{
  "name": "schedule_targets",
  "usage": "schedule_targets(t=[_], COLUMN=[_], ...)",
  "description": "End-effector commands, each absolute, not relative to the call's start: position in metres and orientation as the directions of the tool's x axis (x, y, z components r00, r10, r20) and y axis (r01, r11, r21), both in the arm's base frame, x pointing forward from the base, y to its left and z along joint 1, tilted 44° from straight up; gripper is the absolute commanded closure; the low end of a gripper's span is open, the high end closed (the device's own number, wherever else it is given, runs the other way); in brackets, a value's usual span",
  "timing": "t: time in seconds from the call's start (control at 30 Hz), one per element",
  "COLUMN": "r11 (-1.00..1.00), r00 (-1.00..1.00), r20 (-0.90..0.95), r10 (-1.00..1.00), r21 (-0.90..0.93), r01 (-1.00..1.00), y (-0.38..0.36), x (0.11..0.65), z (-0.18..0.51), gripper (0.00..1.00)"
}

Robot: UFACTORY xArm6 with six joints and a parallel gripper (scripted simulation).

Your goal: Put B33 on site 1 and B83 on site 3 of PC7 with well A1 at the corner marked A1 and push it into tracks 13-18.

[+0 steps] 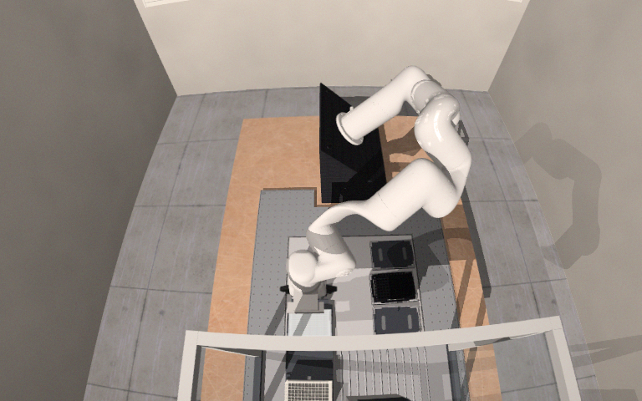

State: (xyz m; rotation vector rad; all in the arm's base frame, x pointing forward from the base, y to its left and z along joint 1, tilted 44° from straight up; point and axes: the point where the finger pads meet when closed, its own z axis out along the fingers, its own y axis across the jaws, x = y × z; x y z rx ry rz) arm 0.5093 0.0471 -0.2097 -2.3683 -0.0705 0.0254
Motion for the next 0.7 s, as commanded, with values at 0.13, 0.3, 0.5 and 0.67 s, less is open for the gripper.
schedule_targets(t=[0.13,0.3,0.5,0.67], r11=[-0.716,-0.716,-0.716,-0.716], r00=[0.998,0.998,0.998,0.998], r20=[0.007,0.007,0.006,0.006], r10=[0.057,0.057,0.057,0.057], r21=[-0.697,-0.697,-0.697,-0.697], r01=[0.045,0.045,0.045,0.045], y=[0.0460,0.0460,0.0459,0.0459], x=[0.5141,0.5145,0.5136,0.5136], z=[-0.2084,-0.2084,-0.2084,-0.2084], gripper=[0.18,0.18,0.18,0.18])
